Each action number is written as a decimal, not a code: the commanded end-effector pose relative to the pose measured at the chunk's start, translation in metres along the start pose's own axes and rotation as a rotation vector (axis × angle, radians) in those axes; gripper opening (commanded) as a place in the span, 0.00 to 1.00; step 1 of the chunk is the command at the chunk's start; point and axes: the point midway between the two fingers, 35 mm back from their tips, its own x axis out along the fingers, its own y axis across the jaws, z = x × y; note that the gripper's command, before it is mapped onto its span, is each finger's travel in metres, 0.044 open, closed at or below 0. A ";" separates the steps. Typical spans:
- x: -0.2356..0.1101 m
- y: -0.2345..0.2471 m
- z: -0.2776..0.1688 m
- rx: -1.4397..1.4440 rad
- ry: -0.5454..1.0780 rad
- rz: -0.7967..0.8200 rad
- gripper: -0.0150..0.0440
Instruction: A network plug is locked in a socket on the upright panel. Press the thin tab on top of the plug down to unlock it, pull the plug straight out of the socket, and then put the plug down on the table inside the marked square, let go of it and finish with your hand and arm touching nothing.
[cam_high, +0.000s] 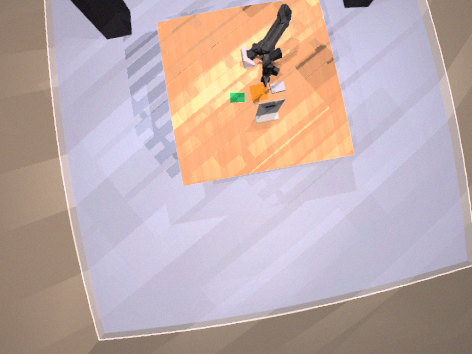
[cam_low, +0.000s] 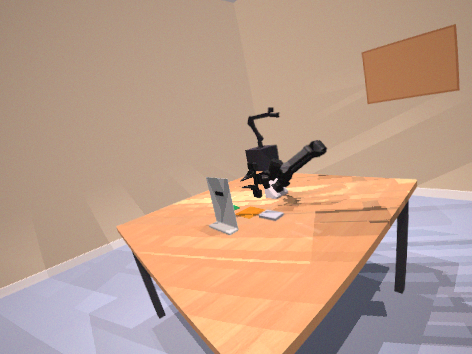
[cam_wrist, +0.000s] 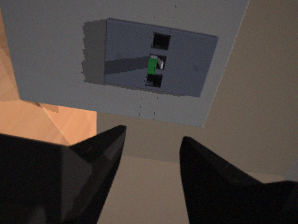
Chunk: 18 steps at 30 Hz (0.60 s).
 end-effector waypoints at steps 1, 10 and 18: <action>-0.001 0.003 -0.003 -0.024 0.001 0.005 0.52; 0.017 0.000 0.004 -0.024 0.000 0.004 0.52; 0.037 0.001 0.010 -0.024 -0.001 0.004 0.52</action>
